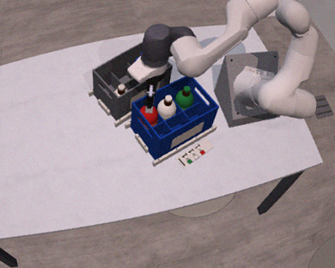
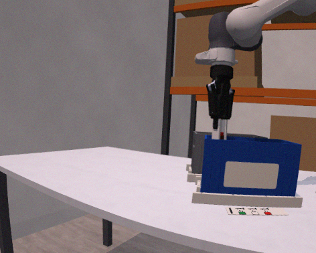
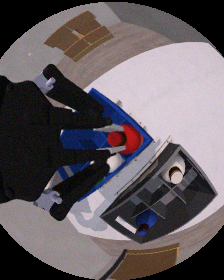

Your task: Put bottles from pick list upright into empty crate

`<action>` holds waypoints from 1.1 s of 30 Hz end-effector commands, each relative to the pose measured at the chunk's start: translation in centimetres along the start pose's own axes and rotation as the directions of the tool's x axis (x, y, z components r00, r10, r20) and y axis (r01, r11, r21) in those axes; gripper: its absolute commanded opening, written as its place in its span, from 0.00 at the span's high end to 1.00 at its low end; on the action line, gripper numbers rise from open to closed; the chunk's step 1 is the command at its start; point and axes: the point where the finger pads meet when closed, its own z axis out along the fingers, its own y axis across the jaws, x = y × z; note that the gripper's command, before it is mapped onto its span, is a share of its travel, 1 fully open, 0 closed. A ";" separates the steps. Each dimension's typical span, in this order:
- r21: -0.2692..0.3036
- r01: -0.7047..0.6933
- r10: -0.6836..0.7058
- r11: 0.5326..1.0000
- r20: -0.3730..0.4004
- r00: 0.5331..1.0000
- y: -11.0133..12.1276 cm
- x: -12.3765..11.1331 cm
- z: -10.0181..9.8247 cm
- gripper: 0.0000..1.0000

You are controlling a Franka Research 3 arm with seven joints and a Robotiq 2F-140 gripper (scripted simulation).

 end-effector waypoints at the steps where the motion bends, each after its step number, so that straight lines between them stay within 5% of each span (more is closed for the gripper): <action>1: -0.001 -0.007 0.007 1.000 -0.011 1.000 0.1 0.4 -0.1 1.00; 33: -0.001 -0.007 0.007 1.000 -0.011 1.000 0.1 0.4 1.3 1.00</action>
